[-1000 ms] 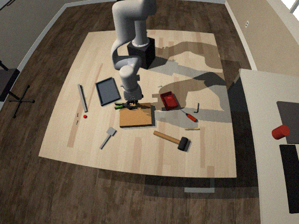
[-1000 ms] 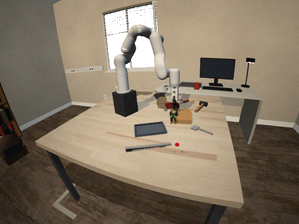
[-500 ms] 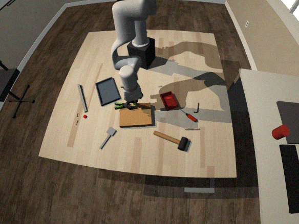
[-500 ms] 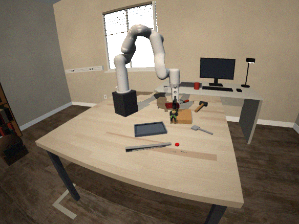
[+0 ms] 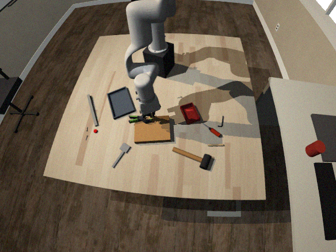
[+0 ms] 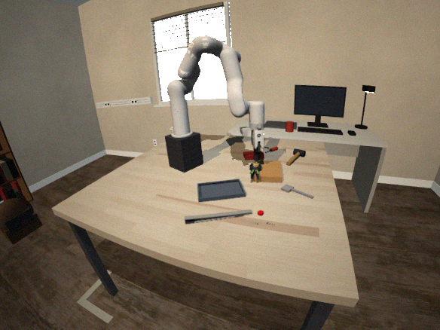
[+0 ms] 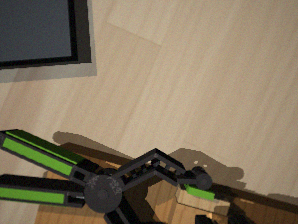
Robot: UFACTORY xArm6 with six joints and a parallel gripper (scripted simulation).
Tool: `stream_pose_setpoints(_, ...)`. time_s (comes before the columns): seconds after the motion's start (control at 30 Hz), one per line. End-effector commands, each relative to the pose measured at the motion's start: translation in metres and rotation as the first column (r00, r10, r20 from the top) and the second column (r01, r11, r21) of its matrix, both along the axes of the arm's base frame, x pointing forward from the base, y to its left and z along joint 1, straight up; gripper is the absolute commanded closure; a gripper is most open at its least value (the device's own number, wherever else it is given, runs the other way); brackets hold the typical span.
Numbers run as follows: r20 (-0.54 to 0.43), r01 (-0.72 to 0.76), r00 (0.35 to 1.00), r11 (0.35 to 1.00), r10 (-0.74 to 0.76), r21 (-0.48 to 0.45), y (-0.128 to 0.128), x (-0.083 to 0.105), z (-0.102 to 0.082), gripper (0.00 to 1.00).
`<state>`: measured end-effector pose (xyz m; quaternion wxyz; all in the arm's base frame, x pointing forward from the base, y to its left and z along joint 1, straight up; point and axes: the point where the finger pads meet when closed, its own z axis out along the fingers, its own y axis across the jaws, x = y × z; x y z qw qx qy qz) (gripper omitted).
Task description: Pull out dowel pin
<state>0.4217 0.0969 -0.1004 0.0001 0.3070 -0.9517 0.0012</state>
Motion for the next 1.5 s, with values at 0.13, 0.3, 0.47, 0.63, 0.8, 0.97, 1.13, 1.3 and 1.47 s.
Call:
stream_pose_setpoints(0.13, 0.003, -0.056, 0.998, 0.998, 0.056, 0.003, 0.0004, 0.0016, 0.0013, 1.0)
stream_pose_setpoints(0.3, 0.003, -0.103, 0.995, 0.995, 0.103, 0.003, 0.0004, 0.0016, 0.0013, 1.0)
stream_pose_setpoints(0.47, 0.003, -0.149, 0.989, 0.989, 0.149, 0.003, 0.0004, 0.0016, 0.0014, 1.0)
stream_pose_setpoints(0.63, 0.003, -0.175, 0.984, 0.984, 0.175, 0.003, 0.0004, 0.0016, 0.0014, 1.0)
stream_pose_setpoints(0.8, 0.003, -0.218, 0.976, 0.976, 0.218, 0.002, 0.0004, 0.0016, 0.0014, 1.0)
stream_pose_setpoints(0.97, 0.003, -0.259, 0.966, 0.966, 0.259, 0.002, 0.0004, 0.0016, 0.0015, 1.0)
stream_pose_setpoints(1.13, 0.003, -0.298, 0.954, 0.954, 0.298, 0.002, 0.0004, 0.0016, 0.0016, 1.0)
stream_pose_setpoints(1.3, 0.003, -0.321, 0.947, 0.947, 0.321, 0.002, 0.0004, 0.0016, 0.0016, 1.0)
stream_pose_setpoints(1.47, 0.003, -0.357, 0.934, 0.934, 0.357, 0.002, 0.0004, 0.0016, 0.0017, 1.0)
